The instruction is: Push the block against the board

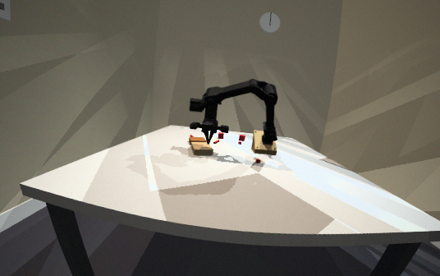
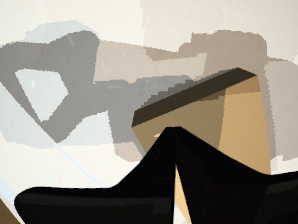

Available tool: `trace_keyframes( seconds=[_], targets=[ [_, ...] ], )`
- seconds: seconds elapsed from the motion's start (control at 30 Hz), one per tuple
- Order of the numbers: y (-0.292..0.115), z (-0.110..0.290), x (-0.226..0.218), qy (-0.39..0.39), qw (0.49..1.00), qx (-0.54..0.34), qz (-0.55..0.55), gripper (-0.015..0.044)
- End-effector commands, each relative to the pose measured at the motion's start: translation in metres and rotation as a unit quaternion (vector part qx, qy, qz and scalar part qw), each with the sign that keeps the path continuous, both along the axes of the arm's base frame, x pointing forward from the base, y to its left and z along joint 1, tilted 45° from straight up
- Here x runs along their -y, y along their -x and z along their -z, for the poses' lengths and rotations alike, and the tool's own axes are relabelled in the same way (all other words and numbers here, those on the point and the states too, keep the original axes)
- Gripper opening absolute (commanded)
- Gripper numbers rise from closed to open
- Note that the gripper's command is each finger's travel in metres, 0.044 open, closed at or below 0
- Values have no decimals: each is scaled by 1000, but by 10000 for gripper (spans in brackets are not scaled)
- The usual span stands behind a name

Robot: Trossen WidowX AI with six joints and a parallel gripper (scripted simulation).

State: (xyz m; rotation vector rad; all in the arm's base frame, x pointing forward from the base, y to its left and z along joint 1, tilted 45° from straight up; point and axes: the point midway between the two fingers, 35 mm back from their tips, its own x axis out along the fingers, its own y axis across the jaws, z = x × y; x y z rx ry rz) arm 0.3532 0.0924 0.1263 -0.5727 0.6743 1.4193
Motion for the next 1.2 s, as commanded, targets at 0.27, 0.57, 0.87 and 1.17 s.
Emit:
trace_keyframes(
  seconds=[0.27, 0.57, 0.87, 1.17],
  targets=[
    [-10, -25, -23, -3, 983, 128, -133, 0],
    [-12, 5, -52, -4, 983, 128, -133, 0],
    [-12, 14, -60, -4, 983, 128, -133, 0],
    [-15, 19, -56, -4, 983, 128, -133, 0]
  ],
)
